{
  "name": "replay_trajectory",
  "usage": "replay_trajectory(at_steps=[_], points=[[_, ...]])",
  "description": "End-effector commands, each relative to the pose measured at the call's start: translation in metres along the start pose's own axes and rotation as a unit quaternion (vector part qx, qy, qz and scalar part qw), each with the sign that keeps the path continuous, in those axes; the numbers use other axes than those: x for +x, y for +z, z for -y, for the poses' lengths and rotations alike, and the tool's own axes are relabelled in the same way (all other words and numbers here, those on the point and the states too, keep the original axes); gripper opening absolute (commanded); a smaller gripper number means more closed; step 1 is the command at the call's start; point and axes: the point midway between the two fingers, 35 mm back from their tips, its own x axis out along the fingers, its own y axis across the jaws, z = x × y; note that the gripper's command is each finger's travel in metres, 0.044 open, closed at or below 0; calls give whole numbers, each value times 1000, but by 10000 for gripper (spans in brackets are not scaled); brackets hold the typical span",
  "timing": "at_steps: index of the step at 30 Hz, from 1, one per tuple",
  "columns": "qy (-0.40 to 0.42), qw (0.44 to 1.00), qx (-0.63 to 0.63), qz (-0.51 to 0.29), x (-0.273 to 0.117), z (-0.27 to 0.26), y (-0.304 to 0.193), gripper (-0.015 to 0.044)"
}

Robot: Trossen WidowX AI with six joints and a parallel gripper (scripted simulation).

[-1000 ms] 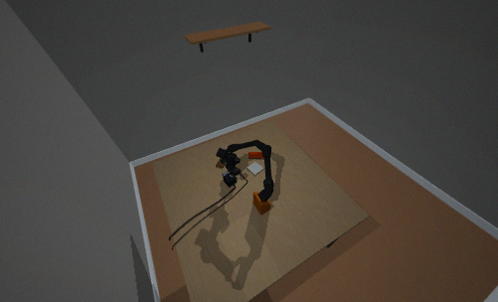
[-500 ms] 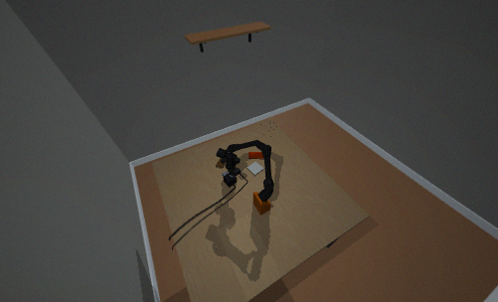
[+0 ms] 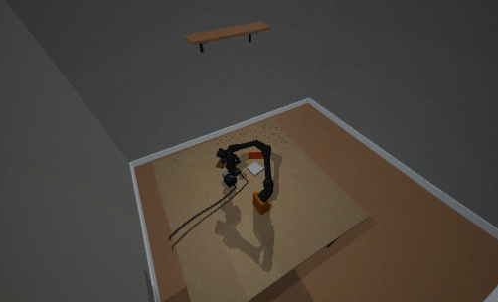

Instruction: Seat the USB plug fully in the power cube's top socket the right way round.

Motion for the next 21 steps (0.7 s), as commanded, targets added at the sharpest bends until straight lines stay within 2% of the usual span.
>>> replay_trajectory(at_steps=[1,21], points=[[0,1000,-2,0,1,0,0,0],[0,1000,-2,0,3,0,0,0]])
